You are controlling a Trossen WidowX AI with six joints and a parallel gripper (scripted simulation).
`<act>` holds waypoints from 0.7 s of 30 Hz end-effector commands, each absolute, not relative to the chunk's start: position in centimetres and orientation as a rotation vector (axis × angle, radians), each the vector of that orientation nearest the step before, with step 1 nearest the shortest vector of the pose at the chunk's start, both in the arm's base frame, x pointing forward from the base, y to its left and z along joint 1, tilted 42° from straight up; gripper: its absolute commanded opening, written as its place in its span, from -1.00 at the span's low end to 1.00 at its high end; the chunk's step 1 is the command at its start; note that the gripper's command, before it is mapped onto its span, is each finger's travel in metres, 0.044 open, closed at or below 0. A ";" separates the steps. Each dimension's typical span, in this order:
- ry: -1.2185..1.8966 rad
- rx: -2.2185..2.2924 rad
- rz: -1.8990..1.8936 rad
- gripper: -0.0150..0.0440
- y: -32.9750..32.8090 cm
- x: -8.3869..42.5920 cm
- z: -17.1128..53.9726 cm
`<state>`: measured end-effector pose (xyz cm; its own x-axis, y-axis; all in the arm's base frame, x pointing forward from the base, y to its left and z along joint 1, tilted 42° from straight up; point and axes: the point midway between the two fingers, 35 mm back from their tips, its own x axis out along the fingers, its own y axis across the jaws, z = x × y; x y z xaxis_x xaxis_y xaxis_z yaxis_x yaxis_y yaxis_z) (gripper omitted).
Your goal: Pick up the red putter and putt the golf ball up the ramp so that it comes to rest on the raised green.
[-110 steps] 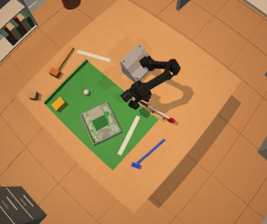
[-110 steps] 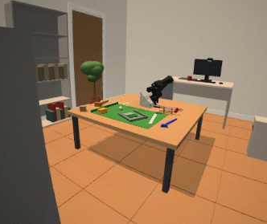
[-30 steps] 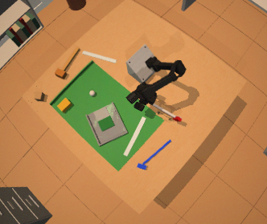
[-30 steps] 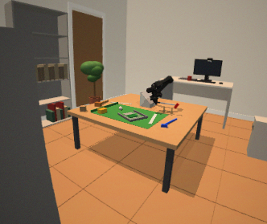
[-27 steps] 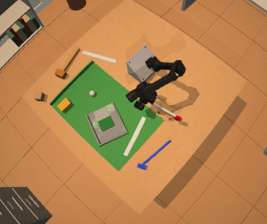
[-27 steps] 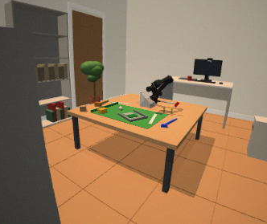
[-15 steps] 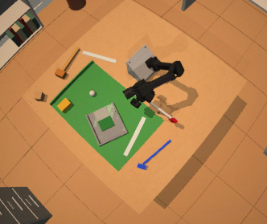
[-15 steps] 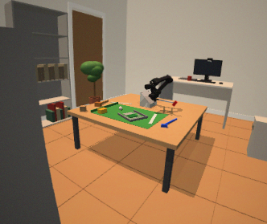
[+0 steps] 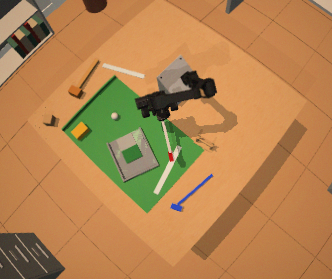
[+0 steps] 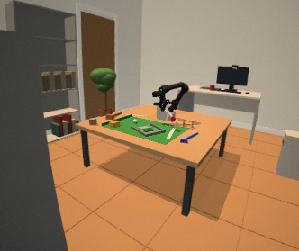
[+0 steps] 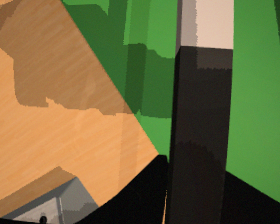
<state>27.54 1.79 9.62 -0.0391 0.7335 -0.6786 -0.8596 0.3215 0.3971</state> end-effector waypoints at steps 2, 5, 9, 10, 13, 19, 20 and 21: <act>1.138 0.012 1.118 -0.49 -2.0 28.0 7.1; 1.223 0.109 1.023 -0.49 -4.0 28.0 5.6; 1.328 0.239 0.892 -0.49 -6.6 27.6 3.7; 1.353 0.272 0.858 -0.49 -7.2 27.4 3.3; 1.423 0.372 0.755 -0.49 -9.1 26.9 1.8; 1.547 0.574 0.543 -0.49 -12.6 25.3 -1.1; 1.565 0.608 0.507 -0.49 -13.2 24.9 -1.6; 1.583 0.642 0.471 -0.49 -13.7 24.6 -2.1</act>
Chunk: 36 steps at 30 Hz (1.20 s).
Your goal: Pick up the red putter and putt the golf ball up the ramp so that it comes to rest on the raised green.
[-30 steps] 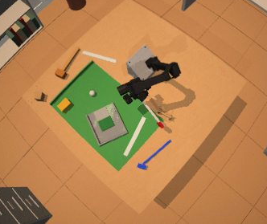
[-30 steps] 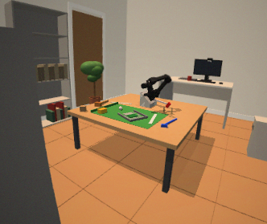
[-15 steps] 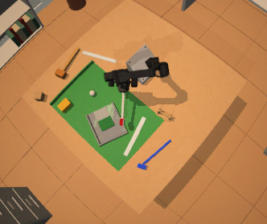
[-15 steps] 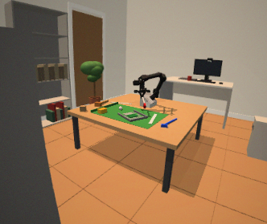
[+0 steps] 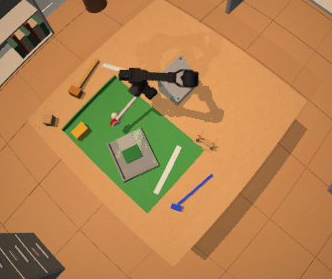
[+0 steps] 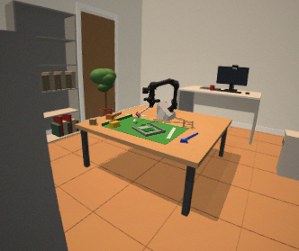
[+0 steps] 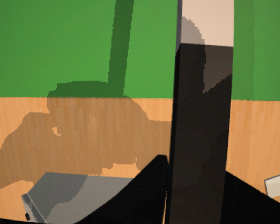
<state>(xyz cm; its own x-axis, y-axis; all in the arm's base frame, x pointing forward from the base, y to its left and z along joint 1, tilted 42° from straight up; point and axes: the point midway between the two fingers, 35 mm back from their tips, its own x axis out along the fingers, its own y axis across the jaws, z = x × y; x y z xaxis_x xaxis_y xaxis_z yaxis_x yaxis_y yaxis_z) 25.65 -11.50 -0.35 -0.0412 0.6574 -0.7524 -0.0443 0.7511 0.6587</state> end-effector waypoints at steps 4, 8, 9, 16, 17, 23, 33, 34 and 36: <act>1.638 0.754 0.348 -0.49 -15.4 23.3 -3.7; 1.641 0.760 0.342 -0.49 -15.5 23.2 -3.8; 1.641 0.760 0.342 -0.49 -15.5 23.2 -3.8; 1.641 0.760 0.342 -0.49 -14.8 23.2 -4.7; 1.641 0.760 0.342 -0.49 -14.6 23.2 -5.0; 1.640 0.761 0.343 -0.49 -12.9 23.0 -6.8; 1.640 0.761 0.343 -0.49 -12.4 23.0 -7.5; 1.640 0.761 0.343 -0.49 -12.2 23.0 -7.7; 1.640 0.761 0.343 -0.49 -12.0 23.0 -7.9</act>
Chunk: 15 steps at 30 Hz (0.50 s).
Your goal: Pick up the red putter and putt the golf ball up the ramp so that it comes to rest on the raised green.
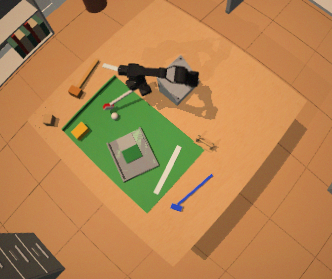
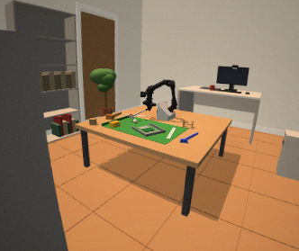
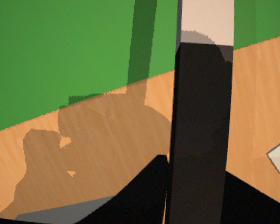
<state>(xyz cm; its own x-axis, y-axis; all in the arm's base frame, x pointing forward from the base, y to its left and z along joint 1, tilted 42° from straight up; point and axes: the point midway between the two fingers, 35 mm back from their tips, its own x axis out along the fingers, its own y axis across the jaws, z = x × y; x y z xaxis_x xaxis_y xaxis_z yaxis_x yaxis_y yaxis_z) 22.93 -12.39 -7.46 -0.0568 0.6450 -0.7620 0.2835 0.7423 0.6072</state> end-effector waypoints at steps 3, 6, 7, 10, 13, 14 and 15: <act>1.640 0.761 0.344 -0.49 -11.7 23.0 -8.3; 1.640 0.761 0.344 -0.49 -11.4 22.9 -8.6; 1.640 0.761 0.344 -0.49 -11.3 22.9 -8.7; 1.640 0.761 0.344 -0.49 -11.0 22.9 -9.1; 1.647 0.756 0.347 -0.49 -11.1 22.8 -8.9; 1.647 0.756 0.347 -0.49 -11.1 22.8 -8.9; 1.647 0.756 0.347 -0.49 -11.1 22.8 -8.9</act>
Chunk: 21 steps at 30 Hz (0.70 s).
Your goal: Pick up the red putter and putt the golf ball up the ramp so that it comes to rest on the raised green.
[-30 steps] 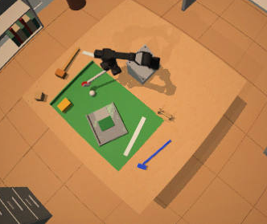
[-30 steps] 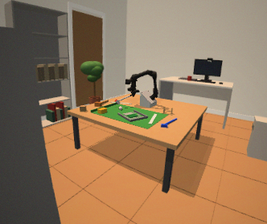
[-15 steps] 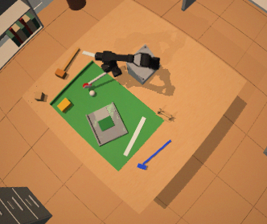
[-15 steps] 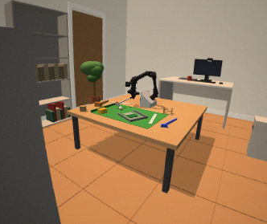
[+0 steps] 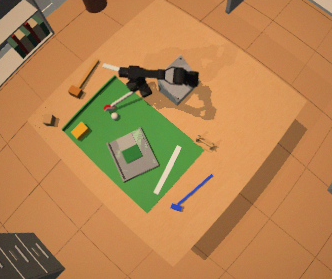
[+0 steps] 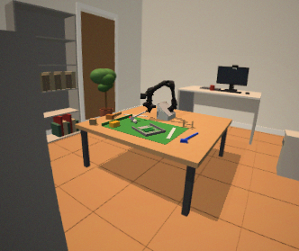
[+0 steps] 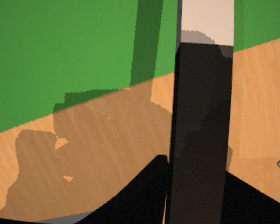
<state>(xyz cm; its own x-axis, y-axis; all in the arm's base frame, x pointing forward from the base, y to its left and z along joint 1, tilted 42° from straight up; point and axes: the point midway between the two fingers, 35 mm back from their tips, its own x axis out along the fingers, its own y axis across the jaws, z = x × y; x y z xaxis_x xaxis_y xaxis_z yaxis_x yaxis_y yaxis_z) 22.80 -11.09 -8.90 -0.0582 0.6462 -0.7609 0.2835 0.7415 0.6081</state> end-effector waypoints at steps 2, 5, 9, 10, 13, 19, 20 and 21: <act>1.647 0.756 0.347 -0.49 -11.1 22.8 -8.9; 1.647 0.756 0.347 -0.49 -11.1 22.8 -8.9; 1.646 0.757 0.346 -0.49 -11.5 22.7 -9.2; 1.645 0.757 0.346 -0.49 -11.7 22.6 -9.4; 1.642 0.758 0.343 -0.49 -12.6 22.3 -10.3; 1.640 0.759 0.342 -0.49 -13.2 22.0 -11.0; 1.640 0.759 0.342 -0.49 -13.2 22.0 -11.0; 1.640 0.759 0.342 -0.49 -13.2 22.0 -11.0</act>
<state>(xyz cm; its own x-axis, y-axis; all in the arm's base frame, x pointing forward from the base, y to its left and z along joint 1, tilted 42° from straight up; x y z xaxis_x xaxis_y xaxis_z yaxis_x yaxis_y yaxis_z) 21.93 -12.85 -10.76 -0.0535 0.6495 -0.7585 0.2925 0.7364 0.6100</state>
